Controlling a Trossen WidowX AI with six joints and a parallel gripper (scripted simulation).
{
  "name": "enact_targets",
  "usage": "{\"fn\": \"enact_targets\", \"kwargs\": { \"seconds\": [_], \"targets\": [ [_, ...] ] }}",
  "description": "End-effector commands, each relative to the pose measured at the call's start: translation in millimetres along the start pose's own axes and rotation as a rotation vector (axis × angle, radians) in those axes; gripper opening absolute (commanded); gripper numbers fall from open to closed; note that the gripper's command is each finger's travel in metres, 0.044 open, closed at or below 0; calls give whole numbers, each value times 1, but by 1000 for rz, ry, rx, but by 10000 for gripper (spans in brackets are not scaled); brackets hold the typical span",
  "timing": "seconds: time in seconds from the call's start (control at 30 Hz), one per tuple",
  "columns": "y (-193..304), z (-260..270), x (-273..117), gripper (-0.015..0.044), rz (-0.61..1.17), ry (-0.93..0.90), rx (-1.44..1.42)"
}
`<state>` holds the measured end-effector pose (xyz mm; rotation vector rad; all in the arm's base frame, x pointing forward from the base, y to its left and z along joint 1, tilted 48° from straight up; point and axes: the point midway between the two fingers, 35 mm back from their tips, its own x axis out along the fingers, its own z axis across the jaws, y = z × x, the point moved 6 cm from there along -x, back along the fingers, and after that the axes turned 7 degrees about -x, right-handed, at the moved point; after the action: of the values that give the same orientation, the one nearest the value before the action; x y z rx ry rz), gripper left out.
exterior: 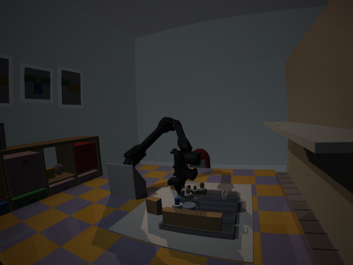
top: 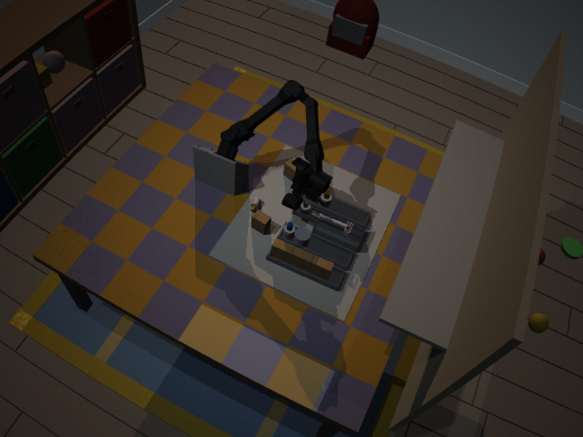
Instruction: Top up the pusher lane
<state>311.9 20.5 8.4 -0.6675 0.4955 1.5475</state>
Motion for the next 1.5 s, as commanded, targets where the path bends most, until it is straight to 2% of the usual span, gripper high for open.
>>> {"fn": "enact_targets", "kwargs": {
  "seconds": [0.0, 1.47],
  "targets": [
    [-9, 1, -3, 0, -21, 0, -16],
    [-24, 1, -7, 0, -21, 0, -17]
  ]
}}
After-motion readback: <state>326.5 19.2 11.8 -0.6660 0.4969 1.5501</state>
